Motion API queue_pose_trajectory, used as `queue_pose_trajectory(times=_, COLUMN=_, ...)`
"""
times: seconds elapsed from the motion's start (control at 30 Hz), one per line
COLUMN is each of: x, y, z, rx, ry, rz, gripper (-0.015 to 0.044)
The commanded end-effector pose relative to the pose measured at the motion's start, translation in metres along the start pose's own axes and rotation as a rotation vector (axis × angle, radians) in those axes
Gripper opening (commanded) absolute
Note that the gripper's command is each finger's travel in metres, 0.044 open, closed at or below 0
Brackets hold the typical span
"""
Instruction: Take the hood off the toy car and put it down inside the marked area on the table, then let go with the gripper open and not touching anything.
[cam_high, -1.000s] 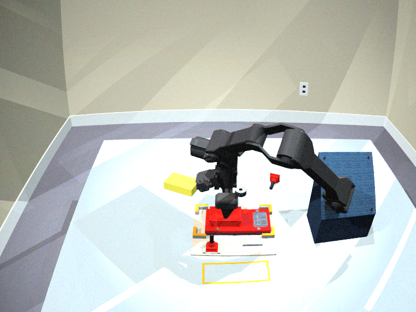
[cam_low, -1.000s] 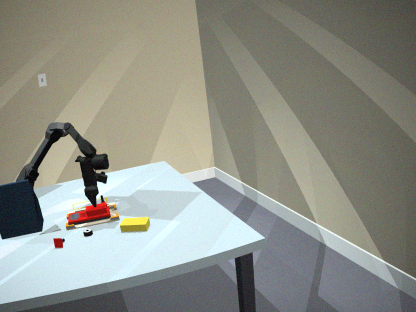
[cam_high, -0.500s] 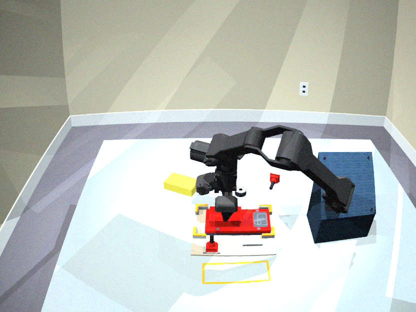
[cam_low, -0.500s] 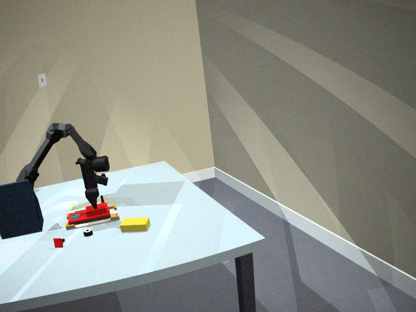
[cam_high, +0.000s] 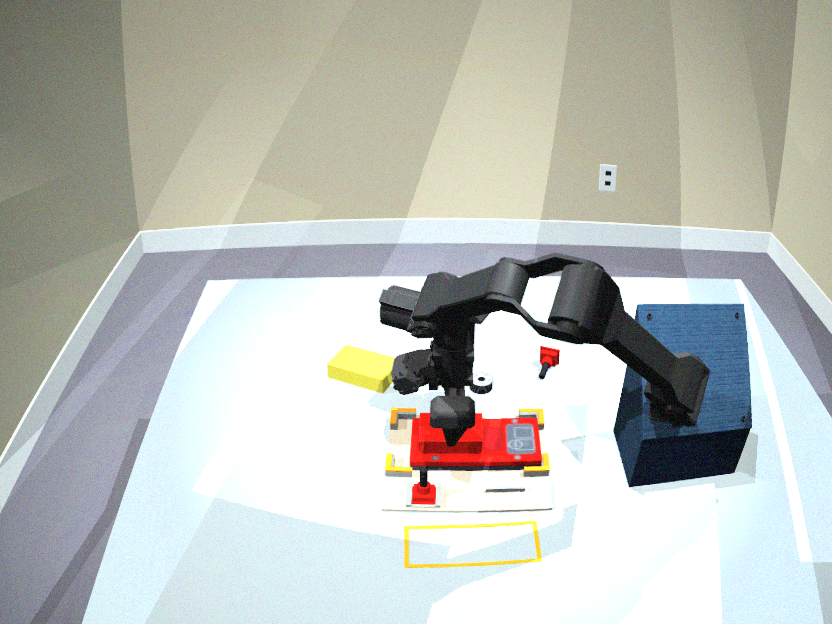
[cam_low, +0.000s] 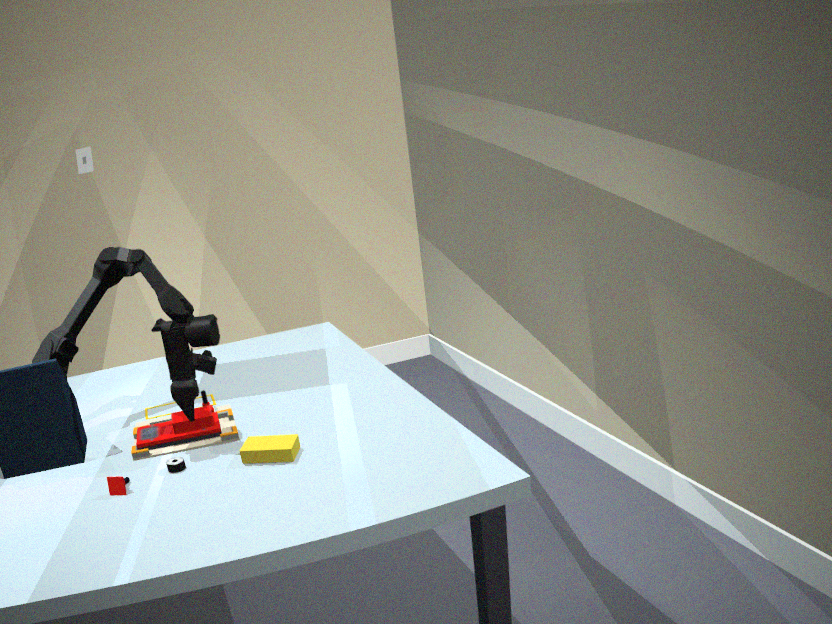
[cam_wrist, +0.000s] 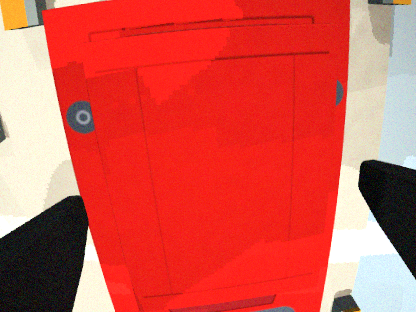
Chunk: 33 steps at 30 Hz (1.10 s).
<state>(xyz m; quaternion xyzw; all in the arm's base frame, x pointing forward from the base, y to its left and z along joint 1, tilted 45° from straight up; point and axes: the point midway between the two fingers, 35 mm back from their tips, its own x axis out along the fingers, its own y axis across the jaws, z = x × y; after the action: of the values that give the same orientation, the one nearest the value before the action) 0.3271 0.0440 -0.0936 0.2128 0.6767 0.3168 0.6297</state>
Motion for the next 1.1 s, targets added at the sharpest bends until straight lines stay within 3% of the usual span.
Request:
queue_pose_trajectory(times=0.0, x=0.003, y=0.001, z=0.000, rx=0.004, ry=0.001, rz=0.004, gripper=0.0440)
queue_pose_trajectory(times=0.9, x=0.017, y=0.001, z=0.000, rx=0.004, ry=0.001, rz=0.004, gripper=0.0440)
queue_pose_trajectory(times=1.07, x=0.014, y=0.000, z=0.000, rx=0.000, ry=0.000, rz=0.001, gripper=0.0328)
